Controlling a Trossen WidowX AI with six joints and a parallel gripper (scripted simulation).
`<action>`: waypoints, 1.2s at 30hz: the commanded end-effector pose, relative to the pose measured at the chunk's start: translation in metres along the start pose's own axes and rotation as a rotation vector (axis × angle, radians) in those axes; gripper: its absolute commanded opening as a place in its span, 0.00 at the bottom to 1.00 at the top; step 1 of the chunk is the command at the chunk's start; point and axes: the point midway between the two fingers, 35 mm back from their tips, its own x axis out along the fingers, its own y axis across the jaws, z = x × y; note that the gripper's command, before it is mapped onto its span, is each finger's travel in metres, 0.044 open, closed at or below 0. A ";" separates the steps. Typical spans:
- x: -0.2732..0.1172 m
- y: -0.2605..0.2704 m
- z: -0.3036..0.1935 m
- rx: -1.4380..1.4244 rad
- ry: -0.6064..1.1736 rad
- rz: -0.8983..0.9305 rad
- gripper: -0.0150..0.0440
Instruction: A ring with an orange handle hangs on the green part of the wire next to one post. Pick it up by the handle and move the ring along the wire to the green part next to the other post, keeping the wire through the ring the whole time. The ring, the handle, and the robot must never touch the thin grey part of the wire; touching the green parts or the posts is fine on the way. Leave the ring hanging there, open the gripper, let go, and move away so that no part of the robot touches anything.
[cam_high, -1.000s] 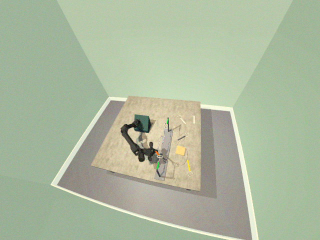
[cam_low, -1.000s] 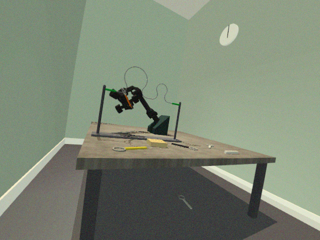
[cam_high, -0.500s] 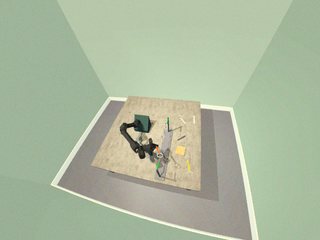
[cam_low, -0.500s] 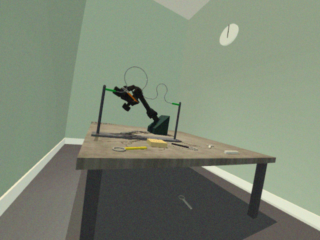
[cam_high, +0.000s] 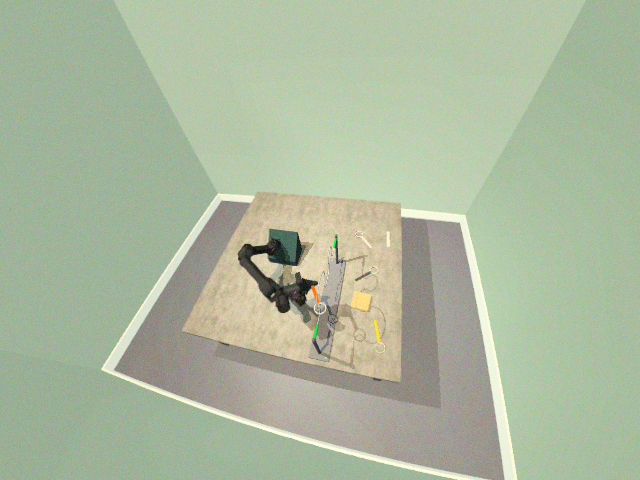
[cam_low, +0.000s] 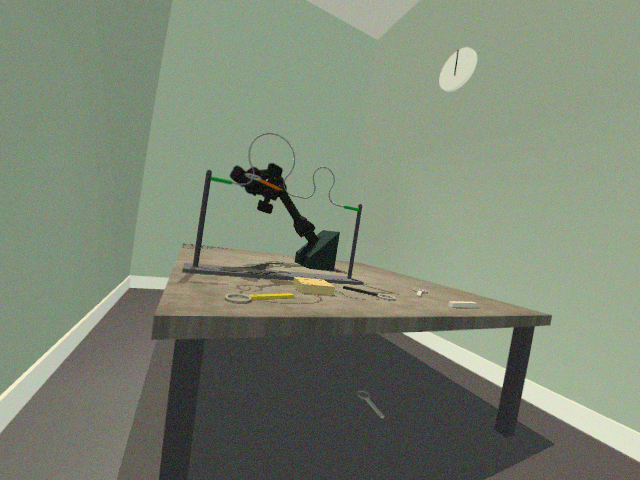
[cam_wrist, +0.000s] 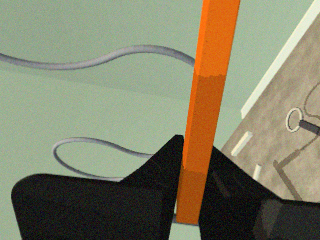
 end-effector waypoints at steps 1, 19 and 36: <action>-0.001 0.015 0.000 0.072 -0.001 0.046 0.00; -0.008 0.065 0.012 0.361 -0.002 0.204 0.00; -0.017 0.095 0.028 0.522 0.000 0.291 0.00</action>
